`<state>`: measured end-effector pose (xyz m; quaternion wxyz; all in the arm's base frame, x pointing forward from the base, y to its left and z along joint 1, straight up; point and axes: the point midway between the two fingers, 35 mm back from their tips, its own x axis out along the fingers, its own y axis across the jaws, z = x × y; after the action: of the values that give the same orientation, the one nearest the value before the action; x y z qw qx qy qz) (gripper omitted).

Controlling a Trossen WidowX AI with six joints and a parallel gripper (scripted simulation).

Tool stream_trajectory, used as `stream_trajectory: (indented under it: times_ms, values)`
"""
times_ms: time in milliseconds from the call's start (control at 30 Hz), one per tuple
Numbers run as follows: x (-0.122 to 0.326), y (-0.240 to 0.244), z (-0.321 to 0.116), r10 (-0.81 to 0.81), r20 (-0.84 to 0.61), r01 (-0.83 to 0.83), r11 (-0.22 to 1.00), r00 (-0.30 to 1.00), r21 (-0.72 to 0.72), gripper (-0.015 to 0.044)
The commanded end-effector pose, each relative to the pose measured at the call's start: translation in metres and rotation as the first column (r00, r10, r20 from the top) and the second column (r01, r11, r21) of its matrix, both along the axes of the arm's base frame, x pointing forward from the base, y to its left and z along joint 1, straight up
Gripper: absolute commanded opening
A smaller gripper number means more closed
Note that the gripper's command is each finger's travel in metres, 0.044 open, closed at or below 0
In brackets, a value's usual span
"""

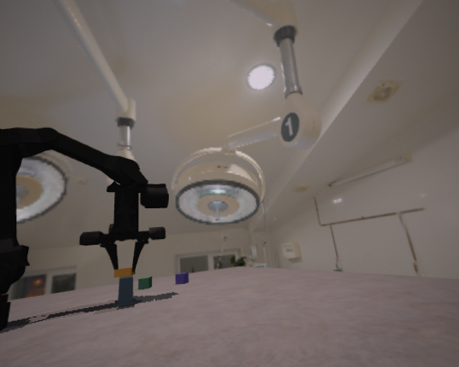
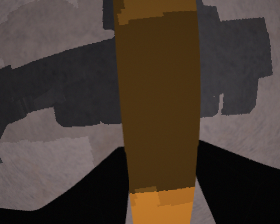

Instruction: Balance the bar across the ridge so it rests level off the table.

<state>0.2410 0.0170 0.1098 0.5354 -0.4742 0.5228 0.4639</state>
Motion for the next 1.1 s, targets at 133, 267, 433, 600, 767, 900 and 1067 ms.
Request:
stream_trajectory:
  times_ms: [133, 267, 433, 600, 767, 900, 1067]
  values:
    - [0.0004, 0.0002, -0.0009, -0.002, 0.002, 0.002, 1.000, 1.000, 0.001, 0.0000]
    - [0.0004, 0.0002, -0.0013, -0.002, 0.002, 0.002, 1.000, 1.000, 0.001, 0.0000]
    - [0.0004, 0.0003, -0.0017, -0.002, 0.002, 0.002, 1.000, 1.000, 0.001, 0.0000]
    - [0.0003, 0.0003, -0.0021, -0.002, 0.002, 0.002, 1.000, 1.000, 0.001, 0.0000]
    - [0.0003, 0.0002, -0.0026, -0.002, 0.002, 0.002, 1.000, 1.000, 0.001, 0.0000]
    - [0.0002, 0.0002, -0.0029, -0.002, 0.002, 0.002, 1.000, 1.000, 0.001, 0.0000]
    - [0.0002, 0.0002, -0.0033, -0.002, 0.002, 0.002, 1.000, 1.000, 0.001, 0.0000]
